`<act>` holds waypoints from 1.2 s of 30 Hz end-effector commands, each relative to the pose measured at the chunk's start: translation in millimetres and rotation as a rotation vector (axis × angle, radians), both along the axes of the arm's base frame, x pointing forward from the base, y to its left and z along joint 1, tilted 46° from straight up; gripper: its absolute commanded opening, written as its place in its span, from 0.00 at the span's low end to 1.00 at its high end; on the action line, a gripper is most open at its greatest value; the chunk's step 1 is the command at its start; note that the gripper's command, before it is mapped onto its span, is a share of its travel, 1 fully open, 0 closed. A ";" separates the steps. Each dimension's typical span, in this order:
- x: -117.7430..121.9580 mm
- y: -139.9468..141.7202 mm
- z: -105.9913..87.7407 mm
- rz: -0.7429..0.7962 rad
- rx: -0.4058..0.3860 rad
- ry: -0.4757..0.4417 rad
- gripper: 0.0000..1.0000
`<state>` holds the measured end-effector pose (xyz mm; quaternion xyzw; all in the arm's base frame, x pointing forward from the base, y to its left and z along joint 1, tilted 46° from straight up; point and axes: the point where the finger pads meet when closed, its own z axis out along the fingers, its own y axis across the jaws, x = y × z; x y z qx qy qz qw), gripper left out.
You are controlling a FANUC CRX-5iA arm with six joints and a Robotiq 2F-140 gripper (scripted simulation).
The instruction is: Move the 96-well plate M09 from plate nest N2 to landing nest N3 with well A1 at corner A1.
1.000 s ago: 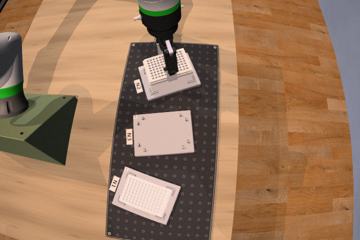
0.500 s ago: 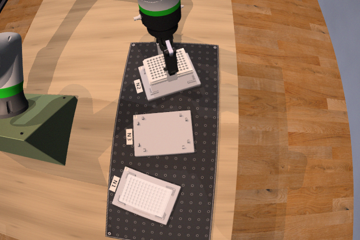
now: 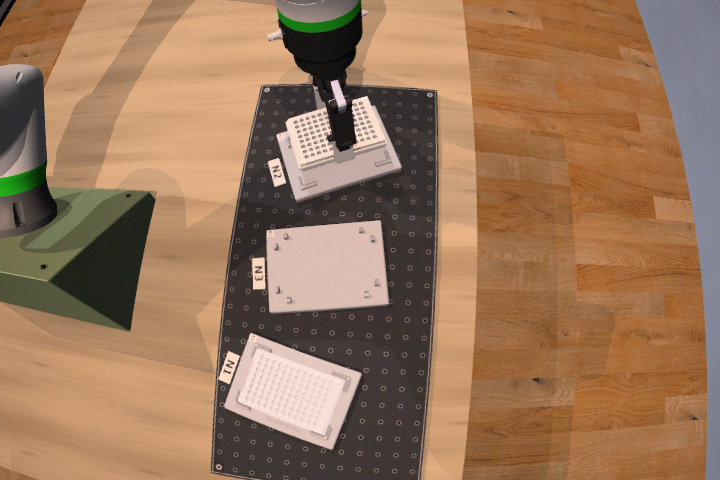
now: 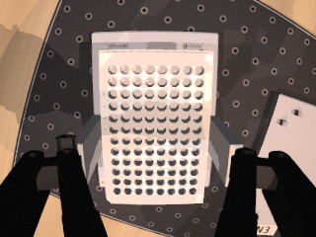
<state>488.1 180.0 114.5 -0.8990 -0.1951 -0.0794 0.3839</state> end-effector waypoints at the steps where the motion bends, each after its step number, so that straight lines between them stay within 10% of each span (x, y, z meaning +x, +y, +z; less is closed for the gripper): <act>1: 0.2 -0.2 0.1 -0.038 0.000 0.039 0.00; 24: 0.4 -3.9 -3.7 -0.163 -0.002 0.169 0.00; 36: 2.9 -46.1 -47.6 -0.163 -0.002 0.169 0.00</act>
